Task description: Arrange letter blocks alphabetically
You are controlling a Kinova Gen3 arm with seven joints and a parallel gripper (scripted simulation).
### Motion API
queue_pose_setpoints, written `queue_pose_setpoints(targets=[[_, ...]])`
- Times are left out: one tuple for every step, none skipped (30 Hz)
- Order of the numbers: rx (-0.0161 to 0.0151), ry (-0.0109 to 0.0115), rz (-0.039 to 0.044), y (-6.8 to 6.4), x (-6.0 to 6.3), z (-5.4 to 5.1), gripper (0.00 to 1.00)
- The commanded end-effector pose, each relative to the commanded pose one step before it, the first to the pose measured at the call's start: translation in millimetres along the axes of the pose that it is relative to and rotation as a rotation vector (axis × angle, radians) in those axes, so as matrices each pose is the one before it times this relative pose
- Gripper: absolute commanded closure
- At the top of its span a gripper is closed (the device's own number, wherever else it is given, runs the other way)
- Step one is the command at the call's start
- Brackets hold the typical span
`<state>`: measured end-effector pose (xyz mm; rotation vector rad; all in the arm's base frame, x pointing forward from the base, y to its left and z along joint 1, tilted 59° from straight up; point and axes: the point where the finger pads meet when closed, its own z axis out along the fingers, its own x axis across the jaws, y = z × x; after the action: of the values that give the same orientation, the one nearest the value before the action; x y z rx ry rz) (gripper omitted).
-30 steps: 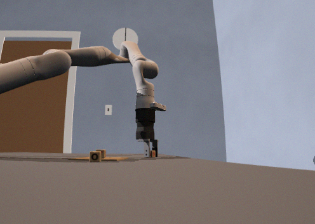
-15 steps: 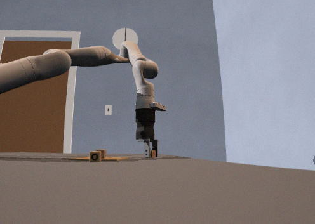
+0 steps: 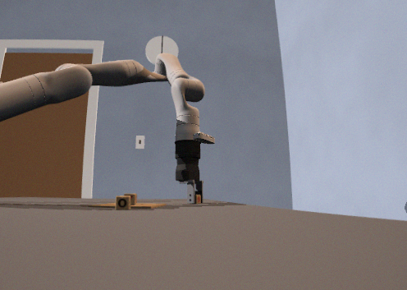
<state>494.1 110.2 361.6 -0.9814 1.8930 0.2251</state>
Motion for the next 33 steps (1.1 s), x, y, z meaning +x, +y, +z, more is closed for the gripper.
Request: queue_pose_setpoints(targets=[[0.00202, -0.00535, -0.00663, -1.29, -2.59, 0.12, 0.21], [0.0, 0.0, 0.0, 0.0, 0.0, 0.0, 0.21], [0.0, 0.0, 0.0, 0.0, 0.0, 0.0, 0.21], [0.0, 0.0, 0.0, 0.0, 0.0, 0.0, 0.21], [0.0, 0.0, 0.0, 0.0, 0.0, 0.0, 0.21], [0.0, 0.0, 0.0, 0.0, 0.0, 0.0, 0.51], [0.0, 0.0, 0.0, 0.0, 0.0, 0.0, 0.51], [0.0, 0.0, 0.0, 0.0, 0.0, 0.0, 0.51], [0.0, 0.0, 0.0, 0.0, 0.0, 0.0, 0.51], [0.0, 0.0, 0.0, 0.0, 0.0, 0.0, 0.51], [0.0, 0.0, 0.0, 0.0, 0.0, 0.0, 0.51], [0.0, 0.0, 0.0, 0.0, 0.0, 0.0, 0.51], [0.0, 0.0, 0.0, 0.0, 0.0, 0.0, 0.51], [0.0, 0.0, 0.0, 0.0, 0.0, 0.0, 0.51], [0.0, 0.0, 0.0, 0.0, 0.0, 0.0, 0.51], [0.0, 0.0, 0.0, 0.0, 0.0, 0.0, 0.51], [0.0, 0.0, 0.0, 0.0, 0.0, 0.0, 0.51], [0.0, 0.0, 0.0, 0.0, 0.0, 0.0, 0.51], [0.0, 0.0, 0.0, 0.0, 0.0, 0.0, 0.51], [0.0, 0.0, 0.0, 0.0, 0.0, 0.0, 0.51], [0.0, 0.0, 0.0, 0.0, 0.0, 0.0, 0.51], [0.0, 0.0, 0.0, 0.0, 0.0, 0.0, 0.51], [0.0, 0.0, 0.0, 0.0, 0.0, 0.0, 0.51], [0.0, 0.0, 0.0, 0.0, 0.0, 0.0, 0.51], [0.0, 0.0, 0.0, 0.0, 0.0, 0.0, 0.51], [0.0, 0.0, 0.0, 0.0, 0.0, 0.0, 0.51], [0.0, 0.0, 0.0, 0.0, 0.0, 0.0, 0.51], [0.0, 0.0, 0.0, 0.0, 0.0, 0.0, 0.51], [0.0, 0.0, 0.0, 0.0, 0.0, 0.0, 0.51], [0.0, 0.0, 0.0, 0.0, 0.0, 0.0, 0.51], [0.0, 0.0, 0.0, 0.0, 0.0, 0.0, 0.51], [0.0, 0.0, 0.0, 0.0, 0.0, 0.0, 0.51], [0.0, 0.0, 0.0, 0.0, 0.0, 0.0, 0.51]])
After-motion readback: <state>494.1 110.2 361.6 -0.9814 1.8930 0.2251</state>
